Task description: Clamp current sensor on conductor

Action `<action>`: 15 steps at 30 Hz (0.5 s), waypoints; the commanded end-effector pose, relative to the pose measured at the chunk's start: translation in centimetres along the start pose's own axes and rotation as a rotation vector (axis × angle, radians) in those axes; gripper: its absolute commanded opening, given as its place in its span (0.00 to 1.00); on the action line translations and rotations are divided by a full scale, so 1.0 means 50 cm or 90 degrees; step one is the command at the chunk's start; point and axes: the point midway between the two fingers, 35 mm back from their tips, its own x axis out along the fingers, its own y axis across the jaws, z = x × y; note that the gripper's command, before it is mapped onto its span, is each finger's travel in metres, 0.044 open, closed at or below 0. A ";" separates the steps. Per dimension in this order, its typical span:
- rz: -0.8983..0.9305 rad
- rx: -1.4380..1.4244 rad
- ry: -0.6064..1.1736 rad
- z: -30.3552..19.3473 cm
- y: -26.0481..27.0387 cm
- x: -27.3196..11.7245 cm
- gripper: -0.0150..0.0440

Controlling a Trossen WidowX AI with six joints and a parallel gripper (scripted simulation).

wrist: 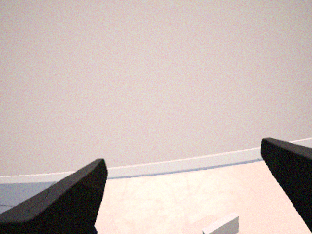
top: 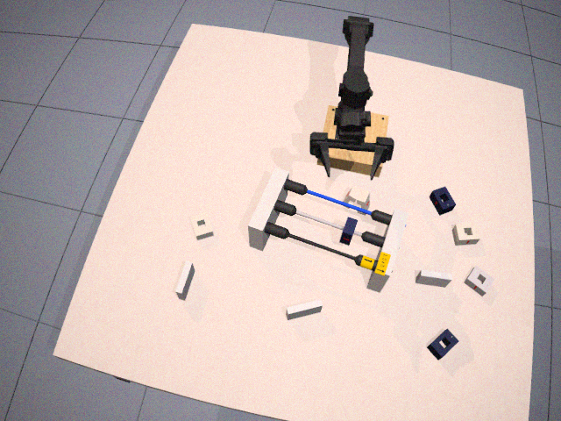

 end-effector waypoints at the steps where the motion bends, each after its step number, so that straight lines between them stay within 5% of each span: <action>1: -0.034 -0.026 0.006 -0.009 -0.025 0.004 1.00; 6: -0.027 -0.022 0.032 -0.018 -0.018 0.017 1.00; 15: 0.049 -0.016 0.372 -0.149 0.092 0.136 1.00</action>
